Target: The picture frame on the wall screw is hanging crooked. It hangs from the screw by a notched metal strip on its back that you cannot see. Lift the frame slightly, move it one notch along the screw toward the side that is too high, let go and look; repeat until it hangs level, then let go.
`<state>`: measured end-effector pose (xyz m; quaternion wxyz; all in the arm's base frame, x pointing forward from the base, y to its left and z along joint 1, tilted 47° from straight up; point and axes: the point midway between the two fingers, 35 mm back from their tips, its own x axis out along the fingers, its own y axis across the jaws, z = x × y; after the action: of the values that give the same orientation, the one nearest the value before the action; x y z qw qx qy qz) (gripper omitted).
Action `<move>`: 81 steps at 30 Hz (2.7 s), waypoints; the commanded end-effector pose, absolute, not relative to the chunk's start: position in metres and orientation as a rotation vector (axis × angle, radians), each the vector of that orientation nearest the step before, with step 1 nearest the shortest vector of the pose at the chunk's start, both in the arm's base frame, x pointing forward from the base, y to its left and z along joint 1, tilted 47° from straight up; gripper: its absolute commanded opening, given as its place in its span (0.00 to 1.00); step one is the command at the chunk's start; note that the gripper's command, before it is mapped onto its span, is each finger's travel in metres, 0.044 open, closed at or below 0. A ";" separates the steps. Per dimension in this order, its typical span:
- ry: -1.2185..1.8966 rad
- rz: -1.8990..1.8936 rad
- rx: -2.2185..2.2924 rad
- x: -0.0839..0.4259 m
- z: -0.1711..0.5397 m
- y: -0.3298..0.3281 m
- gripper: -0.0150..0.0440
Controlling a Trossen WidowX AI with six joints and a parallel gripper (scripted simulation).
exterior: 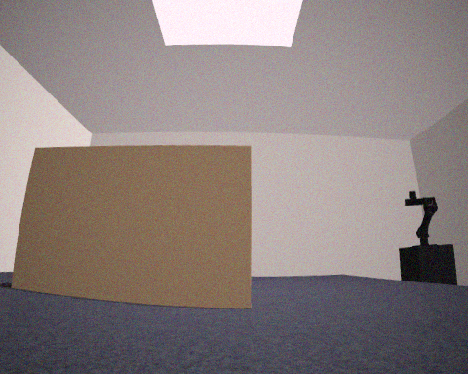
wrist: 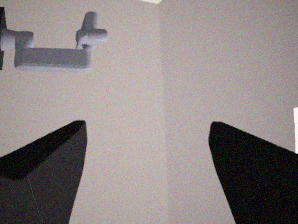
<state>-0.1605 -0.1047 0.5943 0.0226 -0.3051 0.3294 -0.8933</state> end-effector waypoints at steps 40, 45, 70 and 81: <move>-0.261 -0.239 0.531 0.241 0.324 -0.040 0.69; -0.127 0.030 0.740 0.245 0.287 0.025 0.69; 0.036 0.250 0.908 0.232 0.254 0.082 0.69; 0.036 0.250 0.908 0.232 0.254 0.082 0.69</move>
<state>0.2323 0.0810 0.2532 -0.8925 -0.4350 -0.0175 -0.1180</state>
